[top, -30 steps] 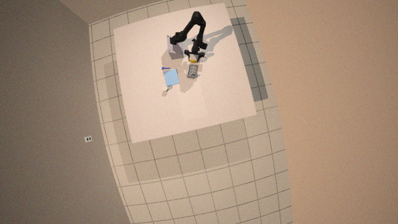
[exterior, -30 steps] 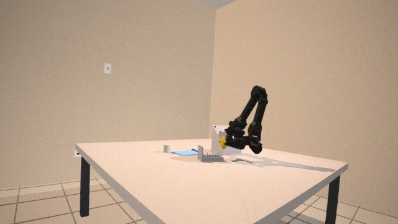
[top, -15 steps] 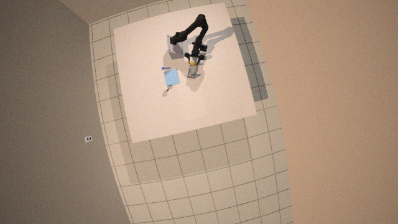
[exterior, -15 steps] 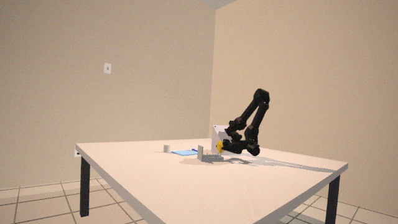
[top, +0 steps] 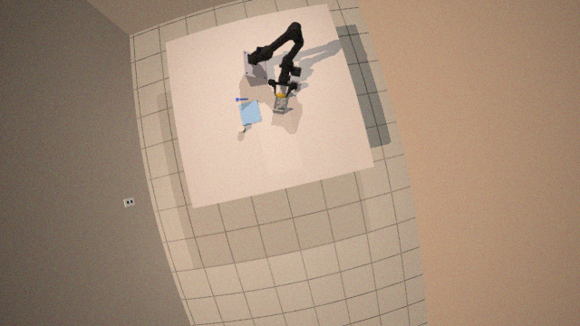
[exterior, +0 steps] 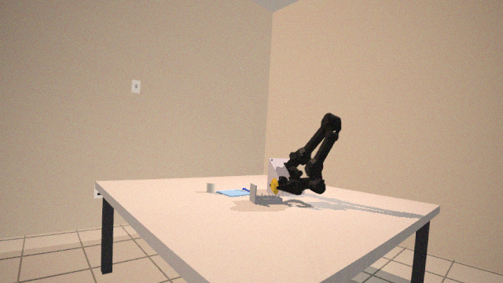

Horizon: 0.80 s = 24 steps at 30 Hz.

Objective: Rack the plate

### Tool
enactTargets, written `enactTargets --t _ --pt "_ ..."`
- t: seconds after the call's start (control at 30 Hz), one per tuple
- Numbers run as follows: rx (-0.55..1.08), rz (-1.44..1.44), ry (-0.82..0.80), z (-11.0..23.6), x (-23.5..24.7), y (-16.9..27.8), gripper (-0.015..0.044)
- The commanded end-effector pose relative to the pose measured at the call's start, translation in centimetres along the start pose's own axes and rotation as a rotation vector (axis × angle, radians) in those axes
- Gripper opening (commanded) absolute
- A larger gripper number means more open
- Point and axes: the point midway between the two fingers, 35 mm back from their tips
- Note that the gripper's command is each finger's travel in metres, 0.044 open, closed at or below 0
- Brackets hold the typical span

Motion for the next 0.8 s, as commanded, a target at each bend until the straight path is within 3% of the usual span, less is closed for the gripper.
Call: enactTargets --t 0.0,0.27,0.7,0.77 --pt "0.001 0.004 0.001 -0.4 -0.2 0.0 0.0" --pt "-0.001 -0.002 0.0 -0.7 -0.4 1.9 0.0" --pt "0.007 0.008 0.003 -0.6 -0.4 1.5 0.0" --pt "0.007 0.003 0.002 -0.6 -0.4 1.5 0.0053"
Point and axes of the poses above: the point midway between the two fingers, 35 mm back from their tips, its own z axis back along the fingers, its own x axis across the jaws, y = z × x, and after that the axes turned 4 degrees about -z, right-handed
